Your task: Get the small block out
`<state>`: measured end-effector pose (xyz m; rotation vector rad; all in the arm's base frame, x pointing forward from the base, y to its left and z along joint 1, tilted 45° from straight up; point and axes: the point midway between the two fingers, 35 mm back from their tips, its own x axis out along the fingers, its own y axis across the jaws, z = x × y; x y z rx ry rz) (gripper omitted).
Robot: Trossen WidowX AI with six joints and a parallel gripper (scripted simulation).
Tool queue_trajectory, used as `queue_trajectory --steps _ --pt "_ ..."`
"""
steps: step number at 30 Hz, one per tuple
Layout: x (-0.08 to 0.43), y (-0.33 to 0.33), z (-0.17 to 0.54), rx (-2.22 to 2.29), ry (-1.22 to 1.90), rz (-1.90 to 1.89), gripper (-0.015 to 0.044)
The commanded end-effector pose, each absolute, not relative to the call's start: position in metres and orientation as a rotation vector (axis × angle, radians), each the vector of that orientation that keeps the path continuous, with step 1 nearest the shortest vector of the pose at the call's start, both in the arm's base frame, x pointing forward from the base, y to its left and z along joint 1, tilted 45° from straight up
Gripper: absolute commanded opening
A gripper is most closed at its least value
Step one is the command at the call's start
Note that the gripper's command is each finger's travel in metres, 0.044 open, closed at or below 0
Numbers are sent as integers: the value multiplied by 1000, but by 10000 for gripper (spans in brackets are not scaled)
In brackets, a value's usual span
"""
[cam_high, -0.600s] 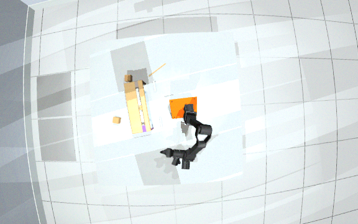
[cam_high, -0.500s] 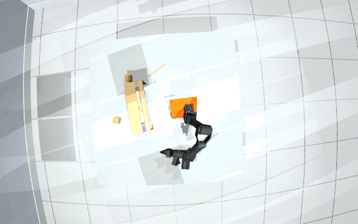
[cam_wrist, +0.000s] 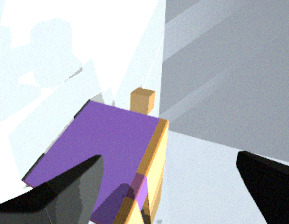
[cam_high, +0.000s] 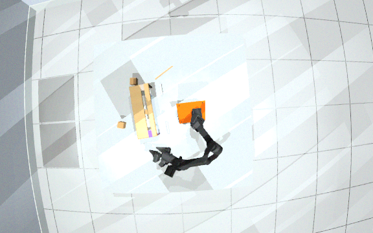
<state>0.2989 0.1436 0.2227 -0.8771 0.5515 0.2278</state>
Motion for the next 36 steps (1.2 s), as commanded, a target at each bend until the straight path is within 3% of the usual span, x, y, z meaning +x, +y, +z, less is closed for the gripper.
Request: queue_trajectory --steps 1,9,15,22,36 --pt "332 103 208 -969 686 239 400" --pt "345 39 159 -1132 948 447 400" --pt "339 4 115 -1194 1067 845 400" --pt "316 -42 71 -1017 846 1420 400" --pt "315 -46 69 -991 800 1452 400"
